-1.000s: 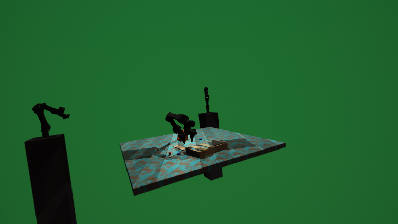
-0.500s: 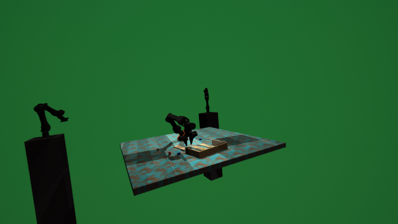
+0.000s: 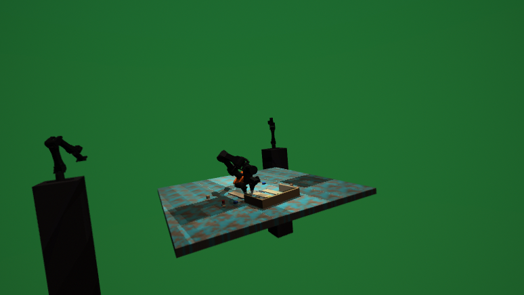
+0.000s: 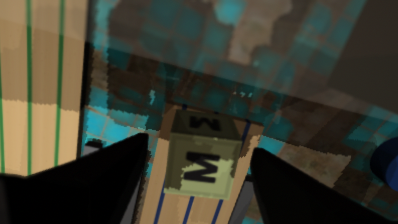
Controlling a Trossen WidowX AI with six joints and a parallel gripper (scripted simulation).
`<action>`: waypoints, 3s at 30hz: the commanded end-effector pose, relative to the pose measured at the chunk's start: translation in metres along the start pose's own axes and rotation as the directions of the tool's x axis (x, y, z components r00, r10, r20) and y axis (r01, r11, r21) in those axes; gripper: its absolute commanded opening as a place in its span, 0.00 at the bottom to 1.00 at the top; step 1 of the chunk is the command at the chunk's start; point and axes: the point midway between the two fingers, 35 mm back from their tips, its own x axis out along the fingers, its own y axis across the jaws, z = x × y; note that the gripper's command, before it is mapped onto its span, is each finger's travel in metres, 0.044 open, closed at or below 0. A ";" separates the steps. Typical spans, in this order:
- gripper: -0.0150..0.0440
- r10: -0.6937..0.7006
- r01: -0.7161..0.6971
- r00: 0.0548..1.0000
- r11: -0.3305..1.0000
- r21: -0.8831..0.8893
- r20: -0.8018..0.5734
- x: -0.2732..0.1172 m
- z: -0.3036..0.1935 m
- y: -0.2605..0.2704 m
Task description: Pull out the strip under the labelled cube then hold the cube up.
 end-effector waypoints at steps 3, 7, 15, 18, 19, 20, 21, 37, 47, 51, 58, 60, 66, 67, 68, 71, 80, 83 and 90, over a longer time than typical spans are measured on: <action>0.68 -0.002 0.002 1.000 1.000 -0.003 -0.005 0.011 -0.002 -0.001; 0.68 -0.002 0.002 1.000 1.000 -0.003 -0.005 0.012 -0.002 -0.001; 0.47 0.001 -0.001 1.000 1.000 0.000 -0.003 0.010 -0.001 0.000; 0.43 0.001 -0.001 1.000 1.000 0.000 -0.003 0.010 -0.001 0.000; 0.42 0.001 -0.001 1.000 1.000 0.000 -0.003 0.010 -0.001 0.000; 0.38 0.001 -0.001 1.000 1.000 0.000 -0.003 0.010 -0.001 0.000; 0.33 0.001 -0.001 1.000 1.000 0.000 -0.003 0.010 -0.001 0.000; 0.25 0.002 -0.002 1.000 1.000 -0.002 -0.005 -0.024 -0.039 0.026; 0.25 0.003 -0.003 1.000 1.000 -0.006 -0.007 -0.033 -0.058 0.038; 0.25 0.003 -0.003 1.000 1.000 -0.006 -0.007 -0.034 -0.069 0.046; 0.25 0.004 -0.004 1.000 1.000 -0.008 -0.008 -0.035 -0.090 0.060; 0.25 0.005 -0.005 1.000 1.000 -0.008 -0.009 -0.035 -0.096 0.064; 0.25 0.005 -0.005 1.000 1.000 -0.009 -0.010 -0.034 -0.115 0.076; 0.25 0.005 -0.005 1.000 1.000 -0.009 -0.010 -0.033 -0.118 0.078; 0.25 0.005 -0.005 1.000 1.000 -0.009 -0.010 -0.033 -0.122 0.080; 0.25 0.004 -0.005 1.000 1.000 -0.009 -0.011 -0.032 -0.131 0.085; 0.25 0.006 -0.006 1.000 1.000 -0.010 -0.010 -0.055 -0.132 0.087; 0.25 0.006 -0.006 1.000 1.000 -0.010 -0.011 -0.067 -0.133 0.087; 0.25 0.006 -0.006 1.000 1.000 -0.010 -0.011 -0.068 -0.133 0.087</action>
